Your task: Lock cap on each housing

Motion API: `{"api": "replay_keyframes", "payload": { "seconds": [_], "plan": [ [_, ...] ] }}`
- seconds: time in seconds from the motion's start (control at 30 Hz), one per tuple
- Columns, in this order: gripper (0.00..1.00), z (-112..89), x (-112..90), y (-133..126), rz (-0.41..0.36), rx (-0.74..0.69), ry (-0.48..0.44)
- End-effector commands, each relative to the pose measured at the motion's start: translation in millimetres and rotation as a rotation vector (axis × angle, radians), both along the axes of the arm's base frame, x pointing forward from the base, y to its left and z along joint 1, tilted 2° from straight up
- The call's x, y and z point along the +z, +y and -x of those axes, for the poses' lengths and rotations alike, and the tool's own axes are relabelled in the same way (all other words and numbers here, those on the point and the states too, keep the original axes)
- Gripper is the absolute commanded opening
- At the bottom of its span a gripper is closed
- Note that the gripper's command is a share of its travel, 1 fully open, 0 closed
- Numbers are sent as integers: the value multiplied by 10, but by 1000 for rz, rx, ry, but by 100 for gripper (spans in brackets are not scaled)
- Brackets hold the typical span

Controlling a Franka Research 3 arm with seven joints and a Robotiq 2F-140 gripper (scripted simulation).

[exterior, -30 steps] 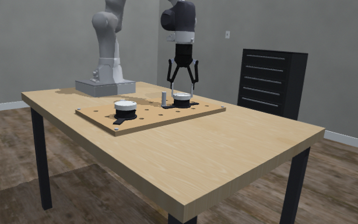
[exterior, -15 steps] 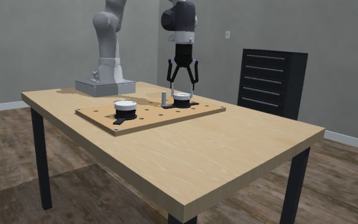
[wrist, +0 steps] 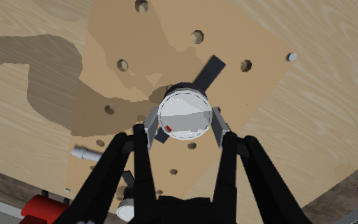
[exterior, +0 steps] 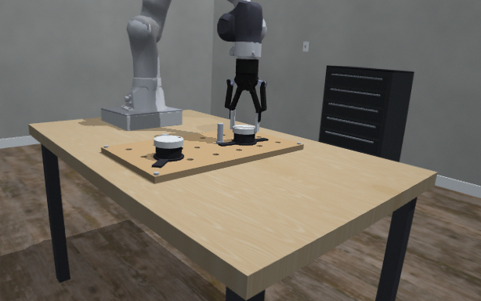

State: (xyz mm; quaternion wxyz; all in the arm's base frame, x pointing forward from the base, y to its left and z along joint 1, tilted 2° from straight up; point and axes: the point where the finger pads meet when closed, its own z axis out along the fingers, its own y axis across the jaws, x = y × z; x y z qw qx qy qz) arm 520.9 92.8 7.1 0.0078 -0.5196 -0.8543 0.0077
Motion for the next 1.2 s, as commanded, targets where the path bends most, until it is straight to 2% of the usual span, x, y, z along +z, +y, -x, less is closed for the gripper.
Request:
{"api": "replay_keyframes", "payload": {
  "seconds": [0.0, 0.23, 0.57, 0.8, 1.17],
  "plan": [
    [10, 52, -31, 14, 7, -91, 14],
    [10, 53, -32, 14, 8, -131, 14],
    [10, 54, -33, 13, 15, -367, 12],
    [10, 52, -32, 14, 18, -461, 11],
    [10, 52, -31, 14, 18, -489, 11]
  ]
}}
